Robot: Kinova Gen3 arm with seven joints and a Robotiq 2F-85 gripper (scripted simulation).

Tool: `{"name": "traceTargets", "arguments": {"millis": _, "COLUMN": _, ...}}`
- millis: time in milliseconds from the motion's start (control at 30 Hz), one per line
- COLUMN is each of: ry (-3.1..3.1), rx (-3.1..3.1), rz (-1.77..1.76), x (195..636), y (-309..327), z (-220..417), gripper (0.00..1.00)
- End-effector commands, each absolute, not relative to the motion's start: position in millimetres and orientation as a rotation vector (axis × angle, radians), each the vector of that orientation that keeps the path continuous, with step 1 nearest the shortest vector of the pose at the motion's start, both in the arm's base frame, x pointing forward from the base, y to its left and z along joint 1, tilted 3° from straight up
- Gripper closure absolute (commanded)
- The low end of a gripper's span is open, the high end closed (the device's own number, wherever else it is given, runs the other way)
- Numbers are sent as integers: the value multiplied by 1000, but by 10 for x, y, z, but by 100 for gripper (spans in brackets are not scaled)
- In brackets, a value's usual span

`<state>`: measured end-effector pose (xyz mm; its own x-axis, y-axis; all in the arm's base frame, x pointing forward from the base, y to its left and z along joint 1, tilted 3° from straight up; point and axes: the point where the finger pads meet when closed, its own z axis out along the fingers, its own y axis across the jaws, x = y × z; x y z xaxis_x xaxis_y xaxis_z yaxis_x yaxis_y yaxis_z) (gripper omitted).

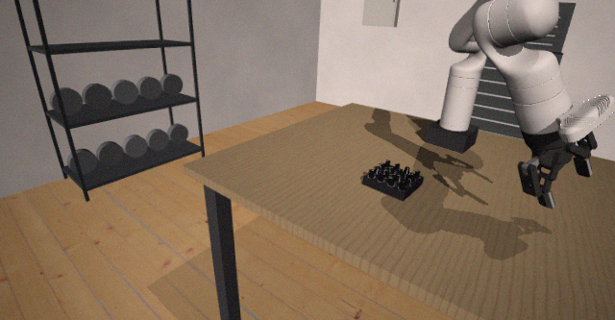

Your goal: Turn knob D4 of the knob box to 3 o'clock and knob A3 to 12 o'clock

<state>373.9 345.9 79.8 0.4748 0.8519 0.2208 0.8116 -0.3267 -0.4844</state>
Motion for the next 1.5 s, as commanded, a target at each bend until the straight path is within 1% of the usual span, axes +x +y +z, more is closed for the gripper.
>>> {"name": "traceTargets", "arguments": {"millis": 0, "ry": -1280, "rx": -2294, "rz": 69, "x": 3855, "y": 3218, "z": 748, "gripper": 0}}
{"name": "traceTargets", "arguments": {"millis": 33, "ry": -1280, "rx": -2294, "rz": 69, "x": 3855, "y": 3218, "z": 748, "gripper": 0}}
{"name": "traceTargets", "arguments": {"millis": 200, "ry": -1062, "rx": -2545, "rz": 32, "x": 4032, "y": 2483, "z": 572, "gripper": 0}}
{"name": "traceTargets", "arguments": {"millis": 367, "ry": -850, "rx": -2743, "rz": 1, "x": 4079, "y": 1808, "z": 477, "gripper": 0}}
{"name": "traceTargets", "arguments": {"millis": 533, "ry": -606, "rx": -2918, "rz": -30, "x": 4008, "y": 1141, "z": 426, "gripper": 0}}
{"name": "traceTargets", "arguments": {"millis": 600, "ry": -606, "rx": -2918, "rz": -30, "x": 4008, "y": 1141, "z": 426, "gripper": 0}}
{"name": "traceTargets", "arguments": {"millis": 700, "ry": -463, "rx": -3006, "rz": -48, "x": 3930, "y": 768, "z": 423, "gripper": 0}}
{"name": "traceTargets", "arguments": {"millis": 833, "ry": -319, "rx": -3082, "rz": -64, "x": 3821, "y": 420, "z": 432, "gripper": 0}}
{"name": "traceTargets", "arguments": {"millis": 1067, "ry": -208, "rx": -3135, "rz": -74, "x": 3718, "y": 166, "z": 446, "gripper": 0}}
{"name": "traceTargets", "arguments": {"millis": 1467, "ry": -203, "rx": -3138, "rz": -79, "x": 3727, "y": 152, "z": 451, "gripper": 0}}
